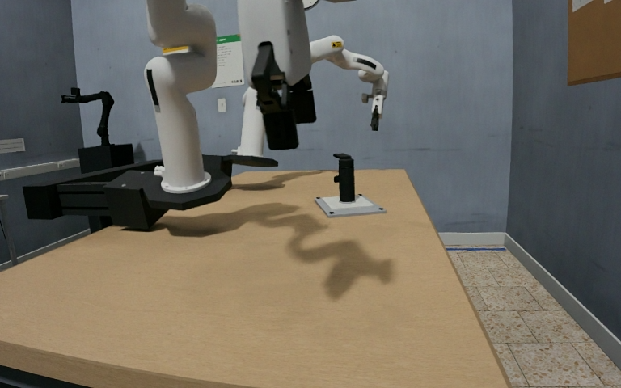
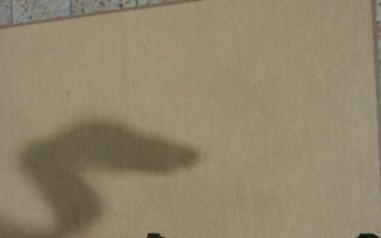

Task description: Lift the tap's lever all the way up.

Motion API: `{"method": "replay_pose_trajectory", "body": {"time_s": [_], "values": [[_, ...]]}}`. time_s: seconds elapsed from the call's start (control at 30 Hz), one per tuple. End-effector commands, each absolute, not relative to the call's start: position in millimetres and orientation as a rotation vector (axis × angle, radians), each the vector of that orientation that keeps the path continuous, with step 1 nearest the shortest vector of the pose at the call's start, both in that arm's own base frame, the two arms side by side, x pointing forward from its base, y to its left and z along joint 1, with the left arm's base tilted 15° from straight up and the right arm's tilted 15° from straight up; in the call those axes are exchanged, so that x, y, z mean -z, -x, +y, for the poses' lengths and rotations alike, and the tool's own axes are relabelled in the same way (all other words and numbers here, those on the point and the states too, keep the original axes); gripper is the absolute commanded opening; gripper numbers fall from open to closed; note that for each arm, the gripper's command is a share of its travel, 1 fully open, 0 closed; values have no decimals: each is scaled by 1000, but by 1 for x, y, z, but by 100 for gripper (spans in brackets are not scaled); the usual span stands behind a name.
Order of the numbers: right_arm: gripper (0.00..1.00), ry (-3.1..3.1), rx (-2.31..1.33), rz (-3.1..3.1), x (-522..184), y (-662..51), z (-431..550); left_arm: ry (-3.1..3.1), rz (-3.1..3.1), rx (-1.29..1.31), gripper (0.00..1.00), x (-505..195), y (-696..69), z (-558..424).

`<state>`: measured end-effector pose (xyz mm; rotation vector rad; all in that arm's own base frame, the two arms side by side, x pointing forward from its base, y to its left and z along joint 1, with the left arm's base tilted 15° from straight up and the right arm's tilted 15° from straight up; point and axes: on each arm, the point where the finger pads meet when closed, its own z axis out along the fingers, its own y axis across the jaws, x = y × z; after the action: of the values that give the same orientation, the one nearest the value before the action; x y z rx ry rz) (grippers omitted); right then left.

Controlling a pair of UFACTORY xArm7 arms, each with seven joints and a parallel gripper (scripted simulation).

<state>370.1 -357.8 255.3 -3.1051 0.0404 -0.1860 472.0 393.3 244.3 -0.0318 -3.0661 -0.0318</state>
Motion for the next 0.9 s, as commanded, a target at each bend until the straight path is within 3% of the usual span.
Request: {"method": "replay_pose_trajectory", "body": {"time_s": [0.0, 0.87], "values": [[100, 3120, 194, 221, -268, -343, -374, 33, -3071, 37, 100, -247, -473, 394], [100, 3059, 211, 892, -299, -236, -411, 33, -3071, 37, 100, -247, -473, 394]]}}
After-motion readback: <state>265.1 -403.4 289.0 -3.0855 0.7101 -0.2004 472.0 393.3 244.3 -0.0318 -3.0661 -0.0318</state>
